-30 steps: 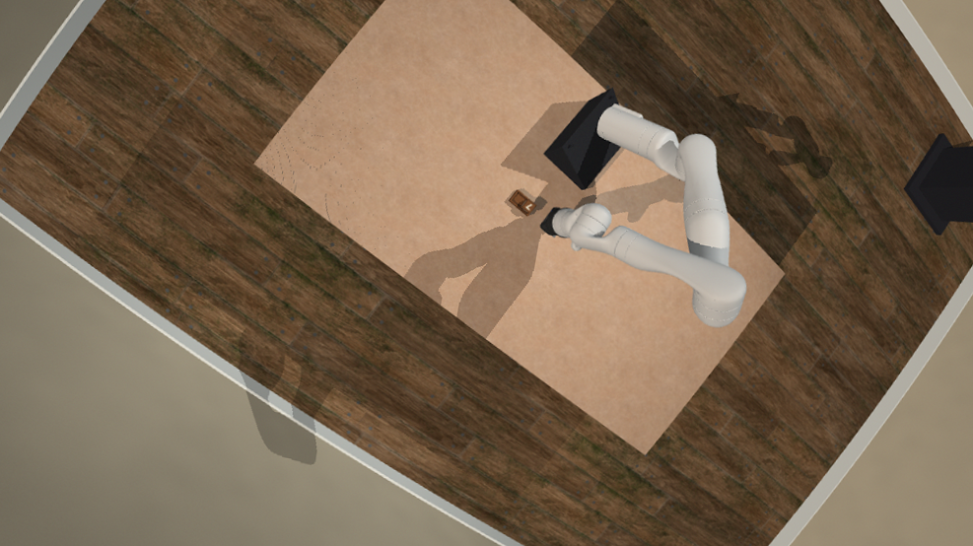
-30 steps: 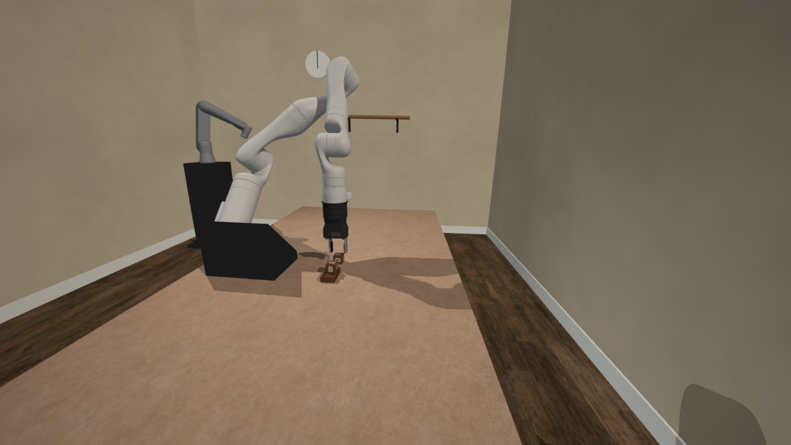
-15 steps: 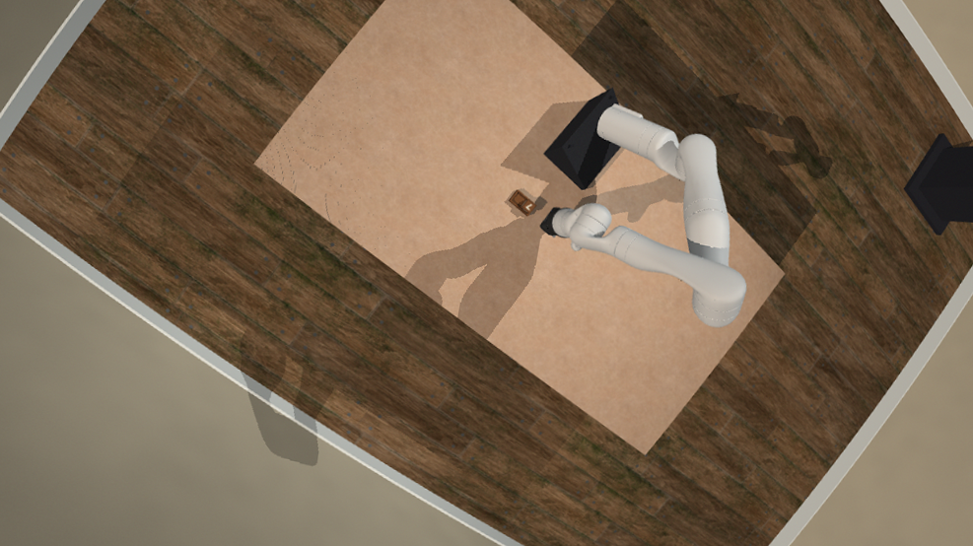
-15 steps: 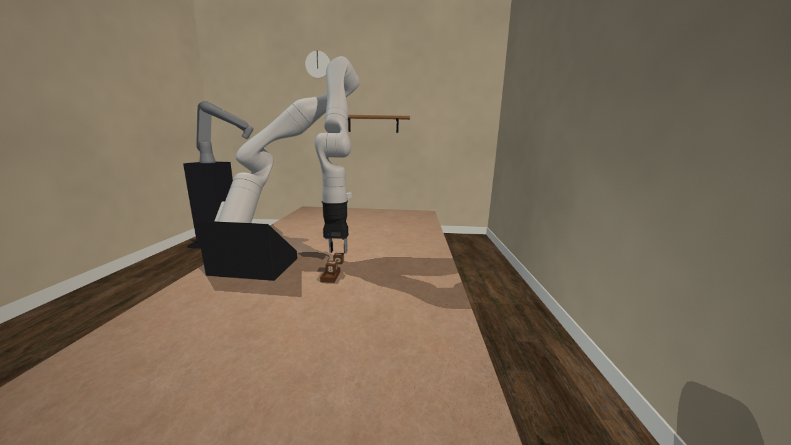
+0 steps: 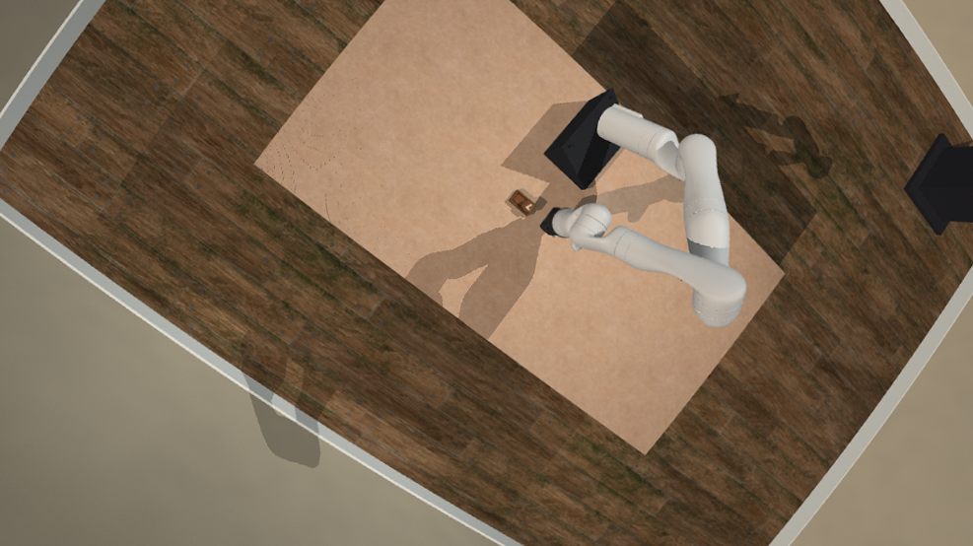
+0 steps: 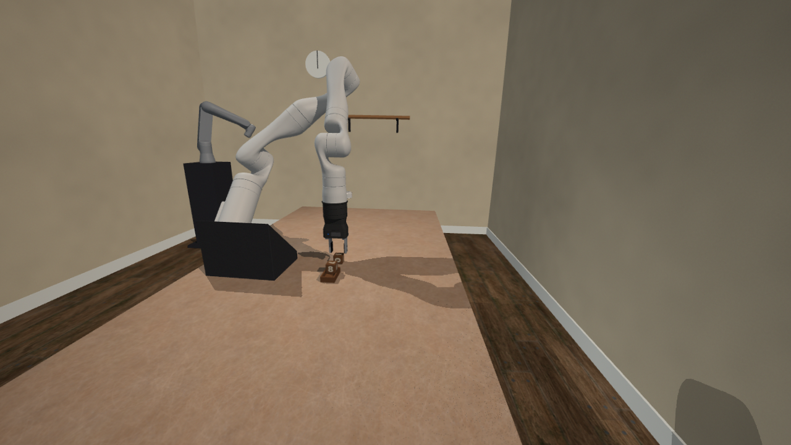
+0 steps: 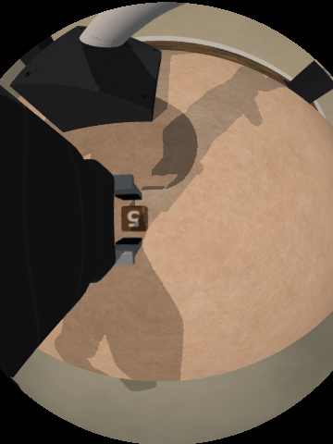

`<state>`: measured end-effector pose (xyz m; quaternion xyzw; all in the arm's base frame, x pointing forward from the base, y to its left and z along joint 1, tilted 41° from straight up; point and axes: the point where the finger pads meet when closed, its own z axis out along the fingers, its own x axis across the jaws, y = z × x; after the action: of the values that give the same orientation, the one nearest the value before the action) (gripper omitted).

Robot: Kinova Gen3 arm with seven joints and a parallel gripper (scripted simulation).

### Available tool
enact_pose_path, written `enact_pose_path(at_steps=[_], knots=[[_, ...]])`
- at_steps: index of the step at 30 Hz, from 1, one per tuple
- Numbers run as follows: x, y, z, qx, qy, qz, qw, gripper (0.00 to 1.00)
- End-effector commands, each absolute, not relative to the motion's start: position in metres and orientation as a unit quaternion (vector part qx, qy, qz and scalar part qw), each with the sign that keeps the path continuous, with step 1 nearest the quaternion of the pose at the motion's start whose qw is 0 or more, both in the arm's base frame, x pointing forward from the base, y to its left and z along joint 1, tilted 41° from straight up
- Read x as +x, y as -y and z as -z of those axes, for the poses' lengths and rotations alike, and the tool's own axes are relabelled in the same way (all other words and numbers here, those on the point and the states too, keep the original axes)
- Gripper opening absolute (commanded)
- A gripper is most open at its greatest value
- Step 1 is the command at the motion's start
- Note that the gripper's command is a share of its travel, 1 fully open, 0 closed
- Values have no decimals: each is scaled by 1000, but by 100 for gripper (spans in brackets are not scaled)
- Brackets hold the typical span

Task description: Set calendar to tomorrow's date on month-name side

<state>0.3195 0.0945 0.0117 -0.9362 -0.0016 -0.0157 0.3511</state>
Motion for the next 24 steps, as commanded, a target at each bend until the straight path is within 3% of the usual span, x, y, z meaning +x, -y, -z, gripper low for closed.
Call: enact_pose_path(at_steps=[1, 24], knots=[[320, -94, -12, -936, 1, 16, 351, 87], [320, -102, -2, -936, 1, 16, 351, 87]])
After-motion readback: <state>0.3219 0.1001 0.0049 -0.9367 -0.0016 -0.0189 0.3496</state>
